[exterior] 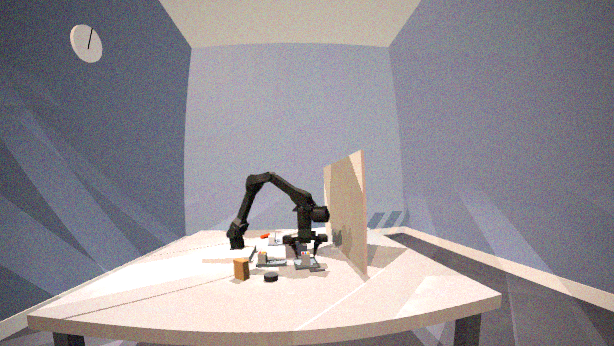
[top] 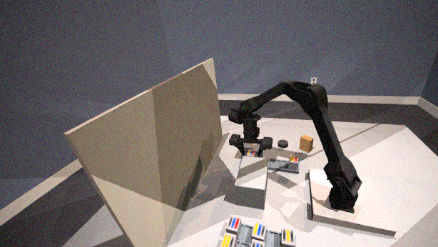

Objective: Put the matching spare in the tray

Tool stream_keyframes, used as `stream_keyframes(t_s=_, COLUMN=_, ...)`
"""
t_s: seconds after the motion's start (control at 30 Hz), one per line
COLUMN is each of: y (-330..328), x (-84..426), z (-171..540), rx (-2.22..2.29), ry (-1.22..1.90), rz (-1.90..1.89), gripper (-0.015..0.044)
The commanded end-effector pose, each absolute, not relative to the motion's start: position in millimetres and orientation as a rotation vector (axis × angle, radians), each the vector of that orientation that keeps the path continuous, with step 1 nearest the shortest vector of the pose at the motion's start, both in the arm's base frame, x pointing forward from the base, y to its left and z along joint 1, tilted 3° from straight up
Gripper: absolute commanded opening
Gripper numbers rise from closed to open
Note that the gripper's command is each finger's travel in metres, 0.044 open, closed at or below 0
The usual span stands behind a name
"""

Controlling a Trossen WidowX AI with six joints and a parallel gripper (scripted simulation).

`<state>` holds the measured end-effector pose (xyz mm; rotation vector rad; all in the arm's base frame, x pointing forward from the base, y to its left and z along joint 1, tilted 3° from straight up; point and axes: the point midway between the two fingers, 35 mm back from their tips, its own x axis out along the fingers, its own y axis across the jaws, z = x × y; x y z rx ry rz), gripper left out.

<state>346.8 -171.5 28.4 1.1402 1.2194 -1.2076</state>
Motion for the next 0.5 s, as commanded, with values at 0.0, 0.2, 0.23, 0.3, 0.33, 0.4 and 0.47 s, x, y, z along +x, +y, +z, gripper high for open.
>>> stream_keyframes(t_s=0.0, y=-172, x=347, z=29, rx=1.140, ry=1.220, rz=-1.208, gripper=0.0420)
stream_keyframes(t_s=0.2, y=-171, x=352, z=97, rx=1.139, ry=1.221, rz=-1.204, gripper=0.0440)
stream_keyframes(t_s=0.23, y=-170, x=351, z=113, rx=1.139, ry=1.221, rz=-1.204, gripper=0.0440)
stream_keyframes(t_s=0.3, y=-168, x=349, z=132, rx=1.139, ry=1.221, rz=-1.203, gripper=0.0440)
stream_keyframes(t_s=0.33, y=-167, x=348, z=135, rx=1.139, ry=1.221, rz=-1.203, gripper=0.0440)
stream_keyframes(t_s=0.4, y=-167, x=348, z=135, rx=1.139, ry=1.221, rz=-1.203, gripper=0.0440)
stream_keyframes(t_s=0.47, y=-170, x=352, z=135, rx=1.137, ry=1.198, rz=-1.191, gripper=0.0440)
